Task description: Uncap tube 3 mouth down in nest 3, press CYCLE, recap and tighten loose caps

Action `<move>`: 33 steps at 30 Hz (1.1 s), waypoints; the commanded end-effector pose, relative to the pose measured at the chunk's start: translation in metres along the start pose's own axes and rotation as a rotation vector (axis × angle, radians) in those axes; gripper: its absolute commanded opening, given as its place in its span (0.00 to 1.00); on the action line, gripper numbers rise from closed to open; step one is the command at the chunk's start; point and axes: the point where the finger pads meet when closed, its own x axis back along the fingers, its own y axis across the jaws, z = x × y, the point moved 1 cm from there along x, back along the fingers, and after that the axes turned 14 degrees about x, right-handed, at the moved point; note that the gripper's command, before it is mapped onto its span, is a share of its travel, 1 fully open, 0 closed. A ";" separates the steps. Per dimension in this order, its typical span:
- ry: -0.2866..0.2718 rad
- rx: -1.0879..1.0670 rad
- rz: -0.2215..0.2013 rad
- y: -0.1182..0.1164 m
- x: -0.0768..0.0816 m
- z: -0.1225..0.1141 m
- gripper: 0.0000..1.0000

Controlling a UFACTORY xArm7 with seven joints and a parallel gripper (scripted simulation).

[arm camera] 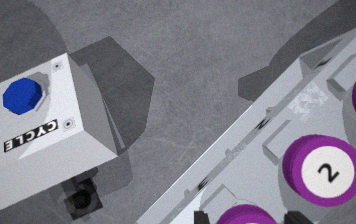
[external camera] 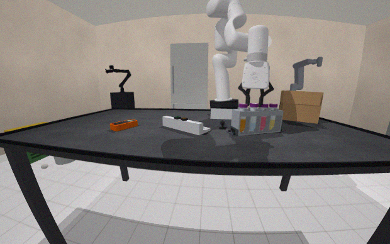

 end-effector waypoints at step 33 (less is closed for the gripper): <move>0.003 -1.543 -0.006 0.002 0.001 -0.001 0.46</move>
